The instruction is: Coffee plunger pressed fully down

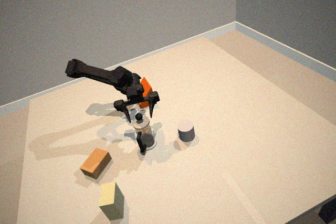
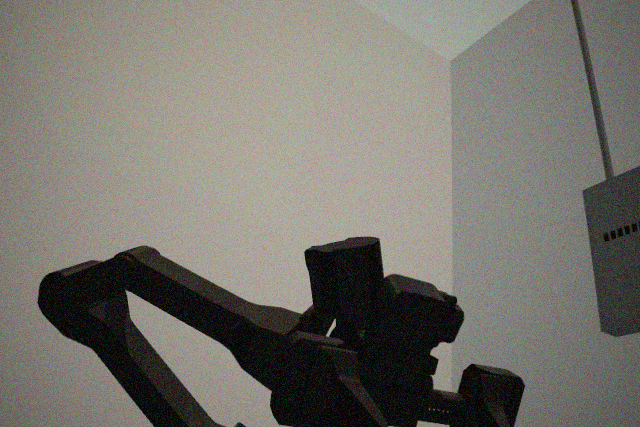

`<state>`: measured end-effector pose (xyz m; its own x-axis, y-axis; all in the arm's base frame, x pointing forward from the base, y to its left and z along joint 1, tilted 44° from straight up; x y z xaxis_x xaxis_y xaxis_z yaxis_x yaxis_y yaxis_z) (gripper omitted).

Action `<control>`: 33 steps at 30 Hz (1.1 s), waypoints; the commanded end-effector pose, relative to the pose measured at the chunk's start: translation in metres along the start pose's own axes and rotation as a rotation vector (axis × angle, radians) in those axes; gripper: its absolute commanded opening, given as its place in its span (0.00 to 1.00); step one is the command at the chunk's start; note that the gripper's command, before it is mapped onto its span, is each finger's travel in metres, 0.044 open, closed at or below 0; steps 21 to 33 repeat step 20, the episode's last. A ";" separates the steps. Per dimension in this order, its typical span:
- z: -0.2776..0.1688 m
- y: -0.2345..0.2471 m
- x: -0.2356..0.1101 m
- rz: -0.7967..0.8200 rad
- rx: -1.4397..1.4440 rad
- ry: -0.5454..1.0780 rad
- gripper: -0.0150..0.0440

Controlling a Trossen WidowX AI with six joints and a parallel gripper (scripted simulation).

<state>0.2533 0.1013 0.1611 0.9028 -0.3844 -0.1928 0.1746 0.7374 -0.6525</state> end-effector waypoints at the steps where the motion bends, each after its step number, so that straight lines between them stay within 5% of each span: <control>1: 0.004 0.001 -0.003 0.007 0.002 0.003 1.00; 10: 0.058 -0.005 -0.055 0.006 -0.016 0.017 1.00; 33: 0.058 -0.004 -0.056 0.008 -0.019 0.016 1.00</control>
Point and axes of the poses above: the point midway between the two fingers, 35 mm back from their tips, its own x axis out along the fingers, its own y axis across the jaws, z = x × y, the point moved 6 cm from there along -x, back along the fingers
